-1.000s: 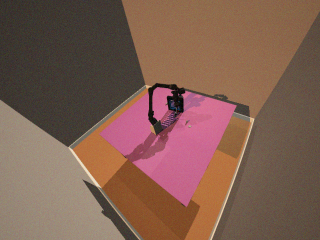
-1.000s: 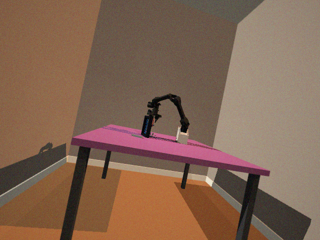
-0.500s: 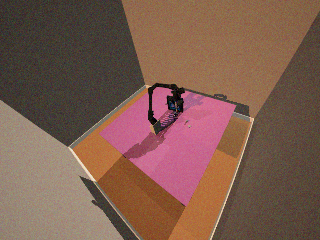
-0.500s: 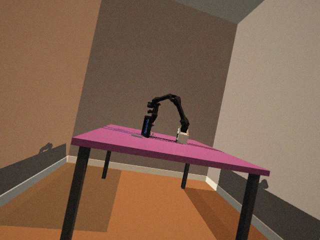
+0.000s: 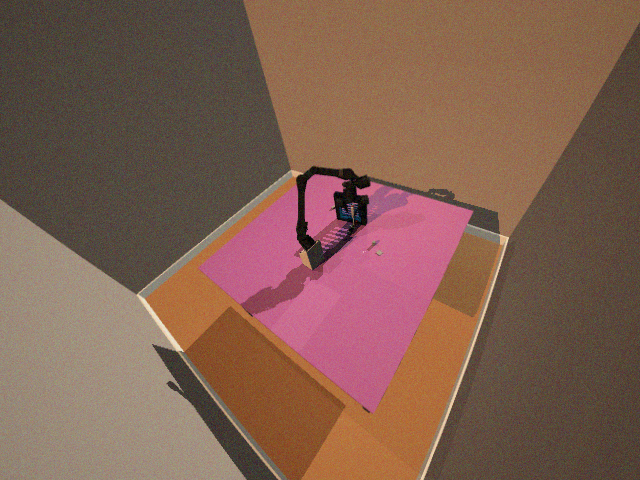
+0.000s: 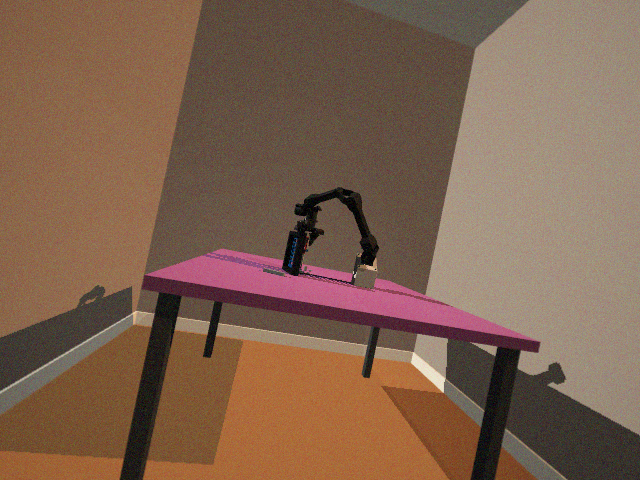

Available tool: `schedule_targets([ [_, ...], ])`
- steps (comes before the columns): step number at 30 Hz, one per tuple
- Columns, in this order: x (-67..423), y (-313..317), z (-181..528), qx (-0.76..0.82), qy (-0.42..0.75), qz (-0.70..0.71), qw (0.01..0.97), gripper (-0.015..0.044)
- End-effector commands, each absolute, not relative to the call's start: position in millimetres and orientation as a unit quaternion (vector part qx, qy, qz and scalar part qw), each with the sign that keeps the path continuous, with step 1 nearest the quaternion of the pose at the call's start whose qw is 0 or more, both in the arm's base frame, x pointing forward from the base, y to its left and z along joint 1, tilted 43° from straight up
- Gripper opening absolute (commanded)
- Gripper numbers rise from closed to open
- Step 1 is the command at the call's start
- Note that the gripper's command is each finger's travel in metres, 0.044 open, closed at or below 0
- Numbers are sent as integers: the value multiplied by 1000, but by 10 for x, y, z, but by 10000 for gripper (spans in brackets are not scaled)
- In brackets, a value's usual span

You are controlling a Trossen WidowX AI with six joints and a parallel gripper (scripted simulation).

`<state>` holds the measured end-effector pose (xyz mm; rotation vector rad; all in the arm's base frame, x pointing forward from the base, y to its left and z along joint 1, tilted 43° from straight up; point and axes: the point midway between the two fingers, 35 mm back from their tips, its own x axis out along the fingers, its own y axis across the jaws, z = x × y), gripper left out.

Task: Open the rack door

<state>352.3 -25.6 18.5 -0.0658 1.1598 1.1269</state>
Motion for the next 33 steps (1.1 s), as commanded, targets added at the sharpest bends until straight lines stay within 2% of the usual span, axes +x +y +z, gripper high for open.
schedule_targets([
  [1,3526,-255,187,-94,468,550,685,280],
  [12,3526,-255,186,-274,303,656,635,280],
  [23,3526,-255,186,-433,118,713,539,280],
  [33,3526,-255,186,-442,106,715,532,273],
])
